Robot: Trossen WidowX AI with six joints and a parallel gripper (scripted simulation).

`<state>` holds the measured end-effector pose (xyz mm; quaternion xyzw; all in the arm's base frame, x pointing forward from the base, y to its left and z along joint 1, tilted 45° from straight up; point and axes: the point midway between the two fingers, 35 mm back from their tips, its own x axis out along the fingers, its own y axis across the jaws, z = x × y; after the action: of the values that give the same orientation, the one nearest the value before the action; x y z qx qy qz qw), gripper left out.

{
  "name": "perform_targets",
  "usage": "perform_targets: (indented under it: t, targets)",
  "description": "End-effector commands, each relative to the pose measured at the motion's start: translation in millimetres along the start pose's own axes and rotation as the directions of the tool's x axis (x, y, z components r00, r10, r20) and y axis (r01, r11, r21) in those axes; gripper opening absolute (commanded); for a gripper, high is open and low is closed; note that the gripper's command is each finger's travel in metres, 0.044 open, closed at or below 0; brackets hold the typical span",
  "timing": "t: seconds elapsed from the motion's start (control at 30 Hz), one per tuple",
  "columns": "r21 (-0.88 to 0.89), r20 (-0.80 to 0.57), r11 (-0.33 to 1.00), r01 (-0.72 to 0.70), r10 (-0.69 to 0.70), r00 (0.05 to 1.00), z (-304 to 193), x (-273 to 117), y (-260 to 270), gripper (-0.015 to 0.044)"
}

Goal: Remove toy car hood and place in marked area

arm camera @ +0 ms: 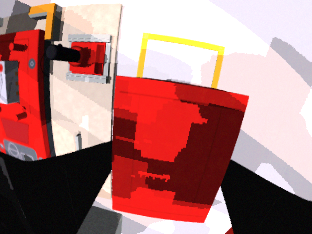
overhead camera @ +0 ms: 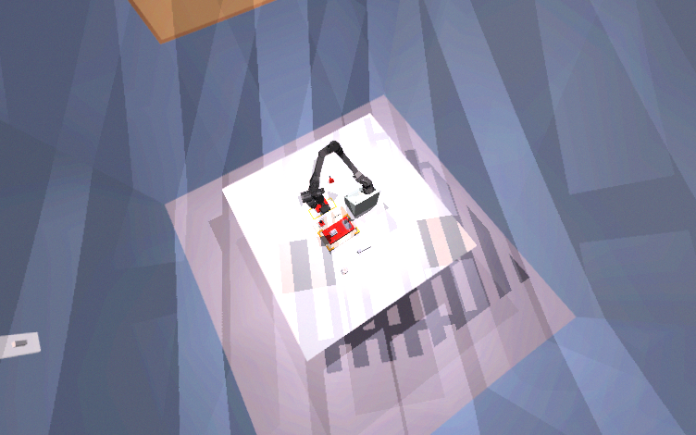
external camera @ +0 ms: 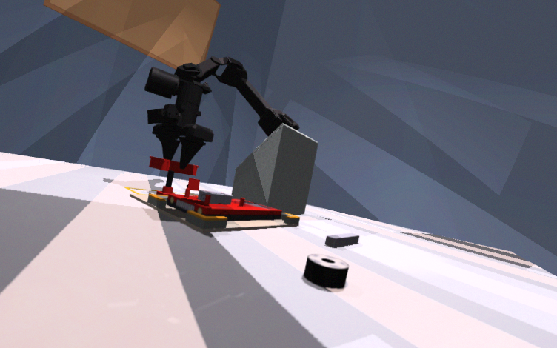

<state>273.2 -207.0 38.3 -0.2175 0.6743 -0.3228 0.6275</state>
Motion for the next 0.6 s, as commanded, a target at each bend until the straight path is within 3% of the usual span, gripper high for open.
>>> perform_targets:
  t: [0.0,0.57]
  targets:
    - [-0.007,-0.001,1.0,-0.004,0.004,1.0,-0.9,3.4,1.8,0.0]
    - [-0.008,-0.001,1.0,-0.002,0.002,1.0,-1.8,18.9,1.4,0.0]
